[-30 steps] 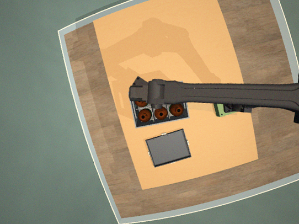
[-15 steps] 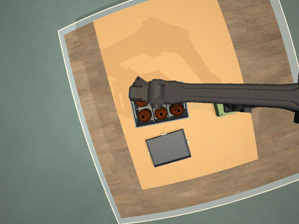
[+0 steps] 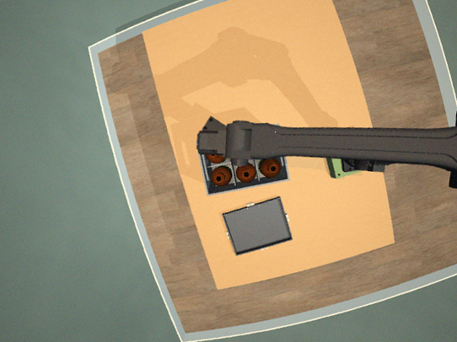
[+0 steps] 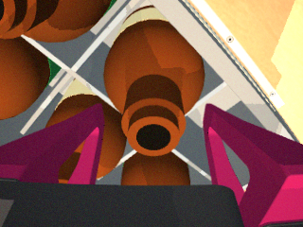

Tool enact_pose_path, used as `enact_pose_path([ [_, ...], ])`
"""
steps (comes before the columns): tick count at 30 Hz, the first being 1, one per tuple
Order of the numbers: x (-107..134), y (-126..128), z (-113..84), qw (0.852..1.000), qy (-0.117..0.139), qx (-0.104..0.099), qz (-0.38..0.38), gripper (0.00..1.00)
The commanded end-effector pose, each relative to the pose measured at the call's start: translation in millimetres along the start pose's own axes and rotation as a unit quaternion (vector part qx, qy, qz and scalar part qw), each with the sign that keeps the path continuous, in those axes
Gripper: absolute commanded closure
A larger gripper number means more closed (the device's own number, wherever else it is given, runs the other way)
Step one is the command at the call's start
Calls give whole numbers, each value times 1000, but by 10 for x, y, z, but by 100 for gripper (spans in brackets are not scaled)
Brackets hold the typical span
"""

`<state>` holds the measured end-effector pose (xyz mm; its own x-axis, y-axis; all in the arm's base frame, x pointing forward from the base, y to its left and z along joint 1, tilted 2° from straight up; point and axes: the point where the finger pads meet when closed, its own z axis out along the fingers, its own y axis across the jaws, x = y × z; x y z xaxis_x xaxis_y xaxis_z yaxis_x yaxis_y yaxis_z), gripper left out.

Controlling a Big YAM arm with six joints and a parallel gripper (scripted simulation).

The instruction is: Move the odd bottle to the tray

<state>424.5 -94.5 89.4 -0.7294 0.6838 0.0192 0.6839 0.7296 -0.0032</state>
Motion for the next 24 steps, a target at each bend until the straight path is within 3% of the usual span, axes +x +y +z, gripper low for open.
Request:
enact_pose_path([
  [1, 59, 26, 66, 1000, 6, 3, -2, 39],
  [11, 28, 44, -176, 1000, -7, -4, -2, 39],
  [13, -106, 124, -347, 1000, -22, -14, -2, 39],
  [24, -96, 107, -740, 1000, -25, -15, -2, 39],
])
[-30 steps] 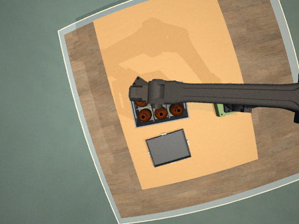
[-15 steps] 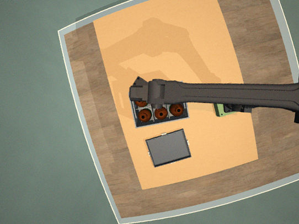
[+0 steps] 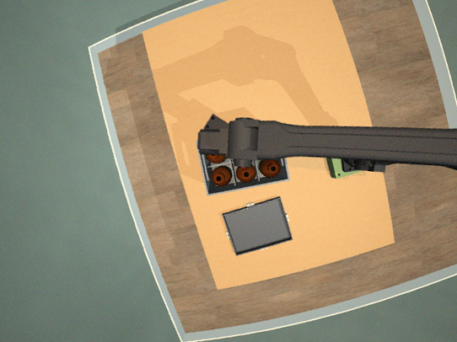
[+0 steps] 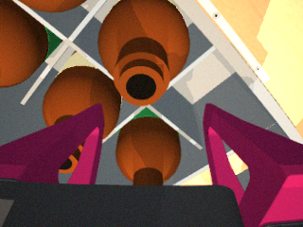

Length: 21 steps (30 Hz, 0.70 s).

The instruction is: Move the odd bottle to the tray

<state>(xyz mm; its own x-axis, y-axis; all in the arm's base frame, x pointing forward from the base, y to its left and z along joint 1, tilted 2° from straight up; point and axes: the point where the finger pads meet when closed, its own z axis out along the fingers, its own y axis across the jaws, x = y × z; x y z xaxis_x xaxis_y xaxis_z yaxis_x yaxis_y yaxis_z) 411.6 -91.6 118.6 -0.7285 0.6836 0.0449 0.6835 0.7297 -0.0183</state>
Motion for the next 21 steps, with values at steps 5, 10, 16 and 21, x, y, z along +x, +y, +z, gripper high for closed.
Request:
enact_pose_path([
  [5, -215, 169, -416, 1000, -22, -14, -2, 39],
  [10, -188, 150, -726, 999, -38, -23, -2, 39],
  [16, -195, 149, -760, 999, -31, -18, -2, 39],
  [21, -189, 145, -815, 999, -34, -20, -2, 39],
])
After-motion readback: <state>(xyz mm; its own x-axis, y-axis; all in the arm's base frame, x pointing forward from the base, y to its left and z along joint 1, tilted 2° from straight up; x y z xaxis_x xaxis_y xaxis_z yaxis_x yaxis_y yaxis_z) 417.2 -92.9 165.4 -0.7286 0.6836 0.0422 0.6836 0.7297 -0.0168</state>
